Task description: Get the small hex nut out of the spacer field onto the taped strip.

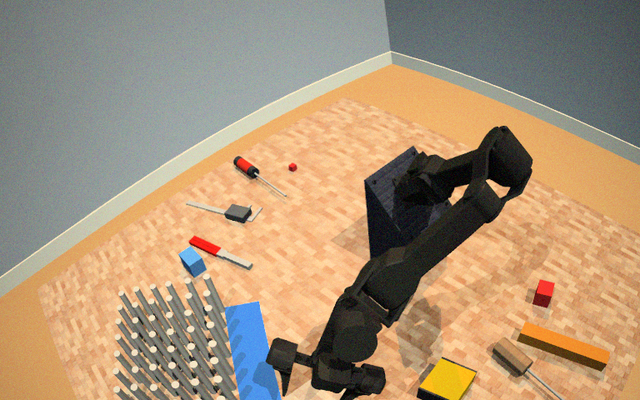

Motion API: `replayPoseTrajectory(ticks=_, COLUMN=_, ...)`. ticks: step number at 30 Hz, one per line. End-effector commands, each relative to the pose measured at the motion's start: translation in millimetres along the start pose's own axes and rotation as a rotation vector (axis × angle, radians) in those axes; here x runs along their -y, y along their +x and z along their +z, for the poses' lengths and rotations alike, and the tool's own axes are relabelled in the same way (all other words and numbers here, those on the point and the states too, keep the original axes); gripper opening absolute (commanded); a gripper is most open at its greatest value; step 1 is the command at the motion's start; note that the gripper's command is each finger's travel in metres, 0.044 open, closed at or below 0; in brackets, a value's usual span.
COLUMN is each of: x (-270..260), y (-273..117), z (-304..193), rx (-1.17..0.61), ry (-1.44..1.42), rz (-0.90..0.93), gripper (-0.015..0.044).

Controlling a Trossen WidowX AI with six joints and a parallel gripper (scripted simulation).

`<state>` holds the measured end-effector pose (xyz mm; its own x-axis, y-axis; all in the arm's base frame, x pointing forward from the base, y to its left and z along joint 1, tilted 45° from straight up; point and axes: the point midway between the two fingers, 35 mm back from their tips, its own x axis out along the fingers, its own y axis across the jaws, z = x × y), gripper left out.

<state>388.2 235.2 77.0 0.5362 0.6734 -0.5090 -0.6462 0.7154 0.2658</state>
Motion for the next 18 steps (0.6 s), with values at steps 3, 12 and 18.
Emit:
replayPoseTrajectory(ticks=3, x=-88.4, y=-9.4, z=44.2, rx=-0.076, ry=-0.147, rz=0.187, gripper=0.044)
replayPoseTrajectory(ticks=12, x=-201.9, y=-52.4, z=72.8, rx=-0.13, ry=-0.328, rz=0.417, gripper=0.044)
replayPoseTrajectory(ticks=18, x=-250.7, y=-77.8, z=66.9, rx=-0.202, ry=-0.406, rz=0.526, gripper=0.044)
